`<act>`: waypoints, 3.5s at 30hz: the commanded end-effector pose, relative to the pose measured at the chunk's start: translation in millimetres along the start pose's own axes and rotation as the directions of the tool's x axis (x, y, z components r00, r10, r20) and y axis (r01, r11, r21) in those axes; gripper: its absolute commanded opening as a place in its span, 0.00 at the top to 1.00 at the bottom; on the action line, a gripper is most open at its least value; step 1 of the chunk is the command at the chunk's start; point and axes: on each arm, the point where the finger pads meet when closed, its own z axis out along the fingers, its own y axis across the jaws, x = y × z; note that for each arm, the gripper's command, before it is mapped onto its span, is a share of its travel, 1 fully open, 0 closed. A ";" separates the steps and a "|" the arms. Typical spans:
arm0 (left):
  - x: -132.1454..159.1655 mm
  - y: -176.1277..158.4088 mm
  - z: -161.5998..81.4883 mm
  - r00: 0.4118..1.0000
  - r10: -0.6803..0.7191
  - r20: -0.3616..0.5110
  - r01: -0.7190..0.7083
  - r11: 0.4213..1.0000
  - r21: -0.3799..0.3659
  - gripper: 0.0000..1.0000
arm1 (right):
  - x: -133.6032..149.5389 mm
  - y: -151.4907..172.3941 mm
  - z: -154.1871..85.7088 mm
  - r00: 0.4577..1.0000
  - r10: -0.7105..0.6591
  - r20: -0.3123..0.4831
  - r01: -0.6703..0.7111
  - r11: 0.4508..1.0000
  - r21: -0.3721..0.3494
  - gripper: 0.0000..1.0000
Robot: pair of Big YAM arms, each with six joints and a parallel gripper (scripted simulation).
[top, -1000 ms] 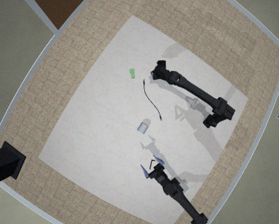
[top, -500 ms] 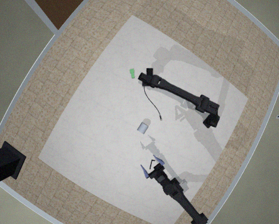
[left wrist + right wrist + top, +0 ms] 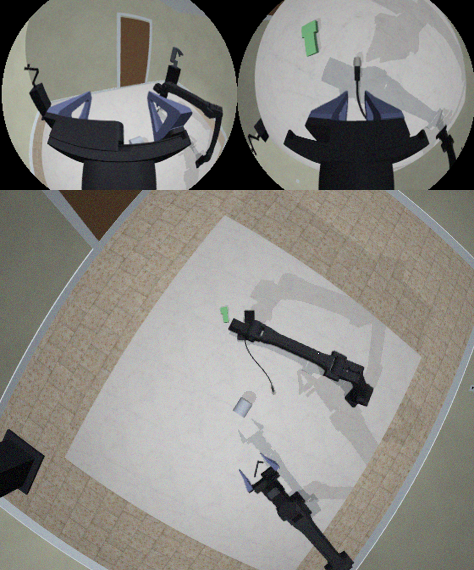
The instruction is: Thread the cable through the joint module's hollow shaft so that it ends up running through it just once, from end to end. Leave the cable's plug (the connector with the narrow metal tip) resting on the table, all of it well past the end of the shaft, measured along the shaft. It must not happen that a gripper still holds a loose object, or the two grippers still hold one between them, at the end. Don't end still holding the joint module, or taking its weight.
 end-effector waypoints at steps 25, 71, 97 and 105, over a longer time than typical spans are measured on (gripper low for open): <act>-42.0 3.4 0.0 0.998 0.006 0.069 -0.005 1.000 -0.006 0.04 | -18.2 2.7 -13.5 0.999 0.030 0.022 -0.029 0.999 -0.033 0.73; -42.0 3.4 0.0 0.998 0.006 0.069 -0.005 1.000 -0.006 0.04 | -4.2 -7.1 68.2 1.000 -0.003 -0.008 0.003 1.000 0.018 0.73; -42.0 3.4 0.0 0.998 0.006 0.069 -0.005 1.000 -0.006 0.04 | -4.1 -7.8 69.1 1.000 -0.003 -0.009 0.003 1.000 0.019 0.73; -42.0 3.4 0.0 0.998 0.006 0.069 -0.005 1.000 -0.006 0.04 | -4.0 -7.8 69.1 1.000 -0.003 -0.009 0.003 1.000 0.019 0.73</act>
